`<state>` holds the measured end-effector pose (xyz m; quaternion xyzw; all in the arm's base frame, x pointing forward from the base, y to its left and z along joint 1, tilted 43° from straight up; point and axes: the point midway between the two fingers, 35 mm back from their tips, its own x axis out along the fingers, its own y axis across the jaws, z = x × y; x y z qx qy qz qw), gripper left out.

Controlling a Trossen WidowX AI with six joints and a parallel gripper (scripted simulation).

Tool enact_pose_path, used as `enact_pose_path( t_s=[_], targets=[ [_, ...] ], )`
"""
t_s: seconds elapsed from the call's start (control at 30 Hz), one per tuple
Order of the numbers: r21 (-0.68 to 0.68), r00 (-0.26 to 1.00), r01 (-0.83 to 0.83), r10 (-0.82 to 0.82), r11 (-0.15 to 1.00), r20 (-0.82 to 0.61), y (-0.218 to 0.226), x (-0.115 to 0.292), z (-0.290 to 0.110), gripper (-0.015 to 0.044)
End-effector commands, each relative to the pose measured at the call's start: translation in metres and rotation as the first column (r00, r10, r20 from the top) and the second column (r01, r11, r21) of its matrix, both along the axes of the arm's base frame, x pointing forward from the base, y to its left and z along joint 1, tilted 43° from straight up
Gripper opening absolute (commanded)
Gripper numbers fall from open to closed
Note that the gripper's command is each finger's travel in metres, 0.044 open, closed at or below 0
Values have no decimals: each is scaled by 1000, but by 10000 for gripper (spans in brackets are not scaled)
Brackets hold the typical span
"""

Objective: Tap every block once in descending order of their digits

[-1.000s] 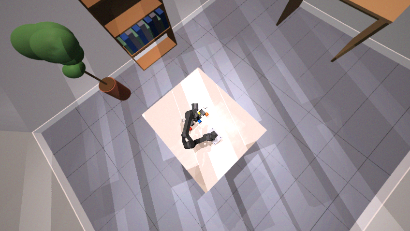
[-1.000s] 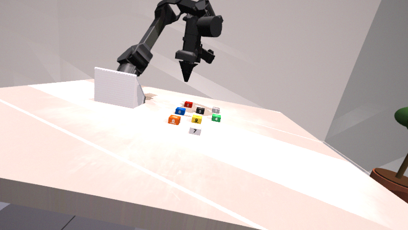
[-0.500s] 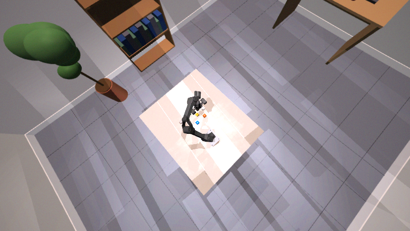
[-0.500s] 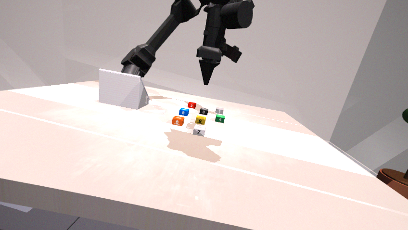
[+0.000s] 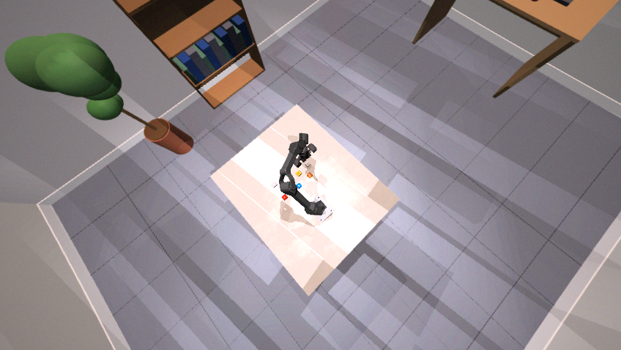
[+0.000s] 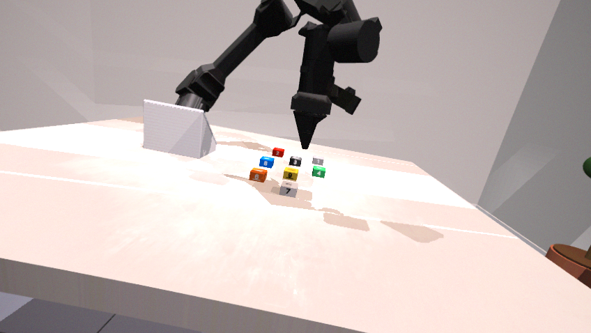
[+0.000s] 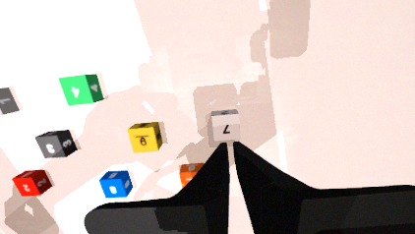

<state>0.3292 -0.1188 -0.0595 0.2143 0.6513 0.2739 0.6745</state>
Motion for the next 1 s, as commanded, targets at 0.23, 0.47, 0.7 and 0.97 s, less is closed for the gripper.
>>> enact_pose_path(
  t_s=[0.23,0.47,0.7,0.97],
  targets=[
    [24,1000,-9,10,1000,-27,37,-7,-36,20],
    [24,1000,-9,10,1000,-27,44,-7,-44,20],
    [25,1000,-9,10,1000,-27,52,-8,-53,20],
    [25,1000,-9,10,1000,-27,56,-8,-56,20]
  ],
)
